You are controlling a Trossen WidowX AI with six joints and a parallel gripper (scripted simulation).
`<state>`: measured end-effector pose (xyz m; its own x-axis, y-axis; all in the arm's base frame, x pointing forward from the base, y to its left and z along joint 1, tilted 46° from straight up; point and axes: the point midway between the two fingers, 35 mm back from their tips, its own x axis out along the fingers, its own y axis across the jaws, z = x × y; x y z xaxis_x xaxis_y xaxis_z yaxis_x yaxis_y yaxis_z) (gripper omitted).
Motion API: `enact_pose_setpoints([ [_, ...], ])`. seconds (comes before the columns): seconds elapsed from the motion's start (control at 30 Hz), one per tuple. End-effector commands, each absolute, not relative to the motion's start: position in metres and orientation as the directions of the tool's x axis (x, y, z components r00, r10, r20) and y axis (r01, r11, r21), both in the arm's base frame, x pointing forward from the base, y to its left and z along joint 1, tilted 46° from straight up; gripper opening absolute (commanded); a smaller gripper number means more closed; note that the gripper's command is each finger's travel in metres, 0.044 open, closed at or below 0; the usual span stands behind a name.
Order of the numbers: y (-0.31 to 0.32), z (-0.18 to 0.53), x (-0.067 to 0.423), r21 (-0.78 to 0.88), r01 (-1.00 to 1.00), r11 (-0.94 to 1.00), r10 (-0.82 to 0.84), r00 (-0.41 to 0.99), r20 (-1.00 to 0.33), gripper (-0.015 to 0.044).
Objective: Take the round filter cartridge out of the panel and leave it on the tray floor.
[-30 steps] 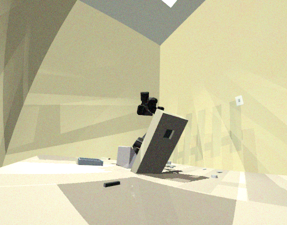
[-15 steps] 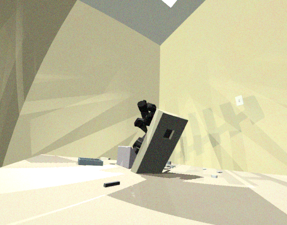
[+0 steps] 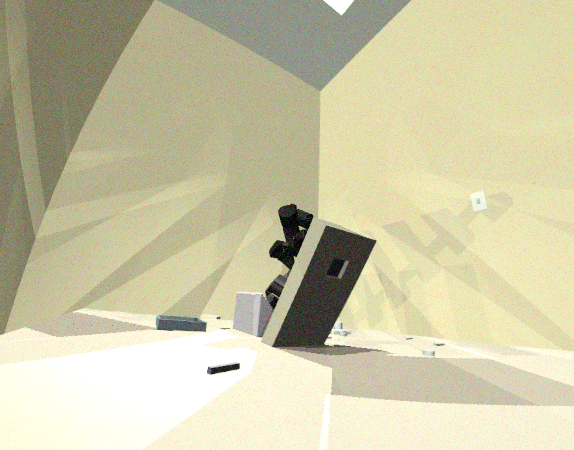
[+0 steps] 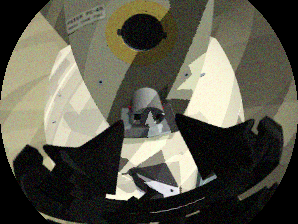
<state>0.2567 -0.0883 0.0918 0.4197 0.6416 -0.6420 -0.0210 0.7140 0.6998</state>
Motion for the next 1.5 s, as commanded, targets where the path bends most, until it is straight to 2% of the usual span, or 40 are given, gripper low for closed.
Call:
enact_pose_setpoints([
  [0.0, -0.084, 0.088, 0.259, 0.702, -0.018, 0.712, 0.643, 0.419, -0.641, 0.0305],
  [0.53, -0.067, 0.073, 0.268, 0.704, -0.020, 0.710, 0.645, 0.421, -0.638, 0.0305],
  [1.1, -0.070, 0.075, 0.267, 0.699, -0.022, 0.715, 0.642, 0.419, -0.643, 0.0191],
  [1.33, -0.075, 0.080, 0.273, 0.700, -0.021, 0.714, 0.642, 0.419, -0.642, 0.0008],
  [1.47, -0.082, 0.087, 0.282, 0.701, -0.021, 0.713, 0.643, 0.420, -0.641, 0.0000],
])
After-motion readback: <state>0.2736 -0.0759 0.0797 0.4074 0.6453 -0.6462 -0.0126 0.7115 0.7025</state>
